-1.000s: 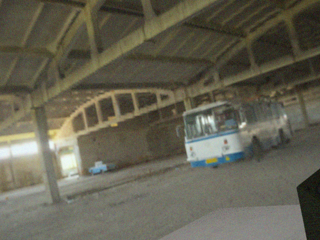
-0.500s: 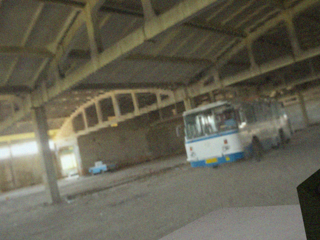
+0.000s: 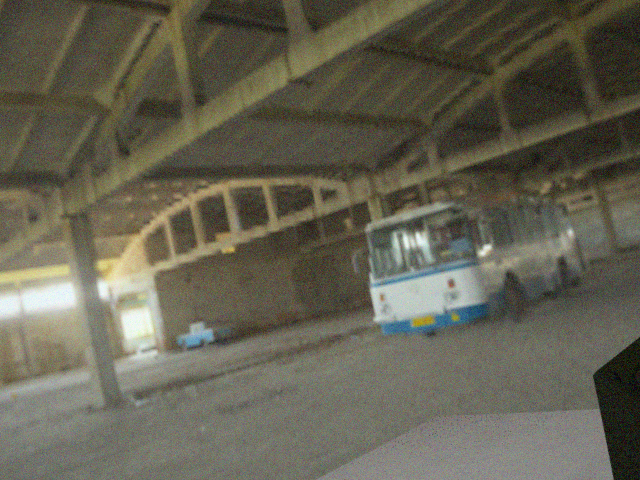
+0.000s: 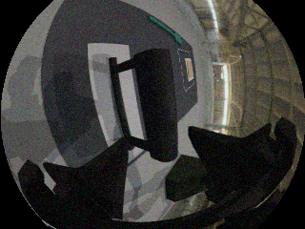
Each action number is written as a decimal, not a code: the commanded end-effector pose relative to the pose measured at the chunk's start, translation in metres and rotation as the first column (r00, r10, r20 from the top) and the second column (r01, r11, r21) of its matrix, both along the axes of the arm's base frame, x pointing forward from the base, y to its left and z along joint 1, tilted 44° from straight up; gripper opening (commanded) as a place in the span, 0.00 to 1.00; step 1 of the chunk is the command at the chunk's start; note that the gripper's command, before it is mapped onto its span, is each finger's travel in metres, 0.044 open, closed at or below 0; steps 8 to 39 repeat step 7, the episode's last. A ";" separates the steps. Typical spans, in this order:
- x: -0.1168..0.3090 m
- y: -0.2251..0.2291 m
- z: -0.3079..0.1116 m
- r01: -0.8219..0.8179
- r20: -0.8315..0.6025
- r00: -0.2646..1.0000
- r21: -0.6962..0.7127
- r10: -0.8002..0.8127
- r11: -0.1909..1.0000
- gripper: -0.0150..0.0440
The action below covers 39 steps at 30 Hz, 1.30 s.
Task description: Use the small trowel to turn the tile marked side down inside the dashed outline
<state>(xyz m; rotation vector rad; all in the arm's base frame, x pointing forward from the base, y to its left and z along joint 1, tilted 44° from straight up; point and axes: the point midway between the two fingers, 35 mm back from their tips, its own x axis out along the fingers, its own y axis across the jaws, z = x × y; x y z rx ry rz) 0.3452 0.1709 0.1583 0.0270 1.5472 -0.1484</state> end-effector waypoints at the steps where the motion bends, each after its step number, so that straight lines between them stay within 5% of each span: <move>1: -0.001 0.001 0.015 0.003 0.004 1.000 0.002 -0.003 1.000 0.76; 7: -0.018 -0.027 0.030 0.002 0.003 1.000 0.000 -0.002 1.000 0.76; 39: -0.018 -0.027 0.030 0.002 0.003 1.000 0.000 -0.002 1.000 0.76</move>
